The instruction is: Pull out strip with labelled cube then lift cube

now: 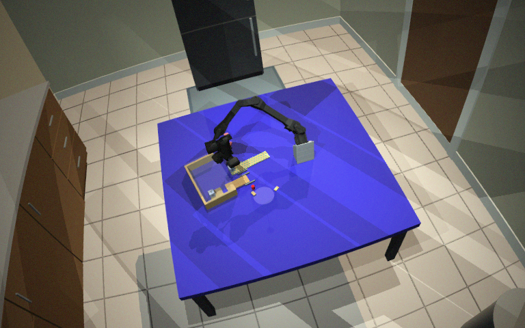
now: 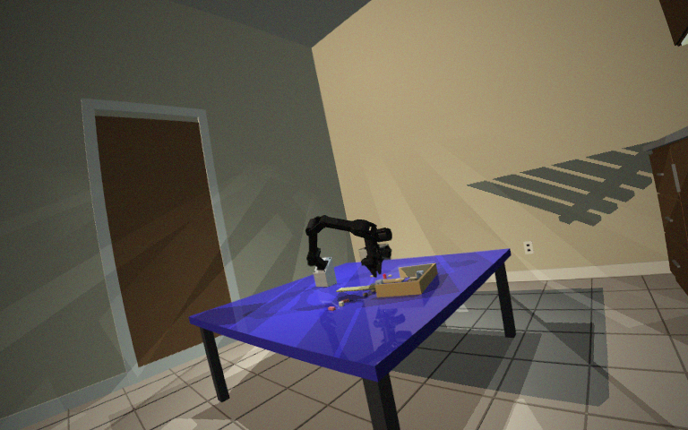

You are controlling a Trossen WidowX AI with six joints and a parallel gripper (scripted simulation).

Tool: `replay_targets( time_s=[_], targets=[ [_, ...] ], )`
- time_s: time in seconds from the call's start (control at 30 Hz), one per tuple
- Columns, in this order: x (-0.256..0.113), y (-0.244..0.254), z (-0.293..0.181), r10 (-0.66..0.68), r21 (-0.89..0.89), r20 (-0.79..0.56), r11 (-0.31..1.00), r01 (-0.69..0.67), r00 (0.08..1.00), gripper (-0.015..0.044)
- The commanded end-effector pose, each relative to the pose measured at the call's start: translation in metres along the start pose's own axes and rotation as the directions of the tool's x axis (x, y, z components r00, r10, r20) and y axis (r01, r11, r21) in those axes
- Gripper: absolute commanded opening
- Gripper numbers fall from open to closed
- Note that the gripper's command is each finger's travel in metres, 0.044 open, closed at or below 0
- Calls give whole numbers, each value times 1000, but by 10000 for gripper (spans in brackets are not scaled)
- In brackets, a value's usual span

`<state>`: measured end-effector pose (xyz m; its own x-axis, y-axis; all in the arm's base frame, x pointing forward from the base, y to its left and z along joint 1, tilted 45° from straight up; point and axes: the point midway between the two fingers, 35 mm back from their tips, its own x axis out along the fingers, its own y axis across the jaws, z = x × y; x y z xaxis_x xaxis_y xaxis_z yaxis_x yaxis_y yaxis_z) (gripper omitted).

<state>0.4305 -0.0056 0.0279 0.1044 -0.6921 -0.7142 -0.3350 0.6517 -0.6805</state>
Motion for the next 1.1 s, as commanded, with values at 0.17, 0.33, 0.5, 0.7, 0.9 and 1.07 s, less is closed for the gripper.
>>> replay_targets(
  time_s=[0.17, 0.33, 0.5, 0.7, 0.9, 1.07],
  targets=[
    [16, 1, 1, 2, -6, -3, 1000, -2, 1000, 250],
    [24, 0, 1, 2, -6, -3, 1000, -2, 1000, 250],
    [33, 0, 0, 1, -6, -3, 1000, -1, 1000, 250],
    [42, 0, 0, 0, -6, -4, 1000, 0, 1000, 250],
    [48, 0, -1, 0, -6, -4, 1000, 0, 1000, 250],
    [46, 0, 0, 4, 1, -3, 1000, -4, 1000, 145]
  ],
)
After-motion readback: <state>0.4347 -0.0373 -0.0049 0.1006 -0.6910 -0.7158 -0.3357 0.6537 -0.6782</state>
